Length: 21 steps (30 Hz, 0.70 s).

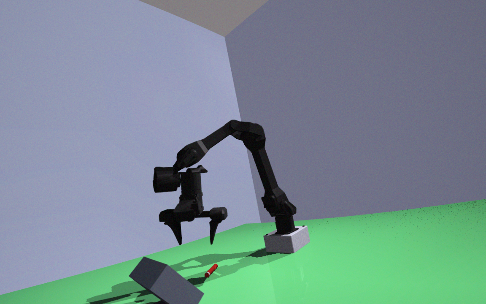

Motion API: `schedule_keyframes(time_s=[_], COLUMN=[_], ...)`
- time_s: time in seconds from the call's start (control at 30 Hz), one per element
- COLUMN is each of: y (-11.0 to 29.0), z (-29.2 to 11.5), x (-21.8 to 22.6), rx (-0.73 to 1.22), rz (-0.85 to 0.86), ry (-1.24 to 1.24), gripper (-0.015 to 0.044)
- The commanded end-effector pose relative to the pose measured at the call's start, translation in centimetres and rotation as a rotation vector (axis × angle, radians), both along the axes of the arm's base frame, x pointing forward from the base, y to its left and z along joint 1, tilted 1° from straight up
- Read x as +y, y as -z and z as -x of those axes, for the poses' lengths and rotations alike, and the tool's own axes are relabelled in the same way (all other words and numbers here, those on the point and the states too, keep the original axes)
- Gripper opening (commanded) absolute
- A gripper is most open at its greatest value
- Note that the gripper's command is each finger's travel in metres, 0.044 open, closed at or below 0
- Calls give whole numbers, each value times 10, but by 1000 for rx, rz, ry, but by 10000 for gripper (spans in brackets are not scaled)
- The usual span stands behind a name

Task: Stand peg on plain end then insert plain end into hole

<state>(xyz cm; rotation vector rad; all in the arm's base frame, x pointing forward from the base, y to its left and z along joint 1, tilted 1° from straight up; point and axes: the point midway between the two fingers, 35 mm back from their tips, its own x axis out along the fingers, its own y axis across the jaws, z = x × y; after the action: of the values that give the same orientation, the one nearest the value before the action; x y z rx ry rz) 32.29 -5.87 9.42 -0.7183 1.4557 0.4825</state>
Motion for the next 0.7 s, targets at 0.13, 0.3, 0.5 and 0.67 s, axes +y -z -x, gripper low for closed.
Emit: schedule_keyframes(time_s=[0.13, 0.3, 0.5, 0.67], y=[30, 32, 41, 49], z=[30, 30, 28, 28], x=[-26, -27, -27, -27], rx=[165, 165, 165, 165], rz=[-20, -20, -20, -20], ry=[153, 153, 153, 153], gripper=[440, 440, 440, 440])
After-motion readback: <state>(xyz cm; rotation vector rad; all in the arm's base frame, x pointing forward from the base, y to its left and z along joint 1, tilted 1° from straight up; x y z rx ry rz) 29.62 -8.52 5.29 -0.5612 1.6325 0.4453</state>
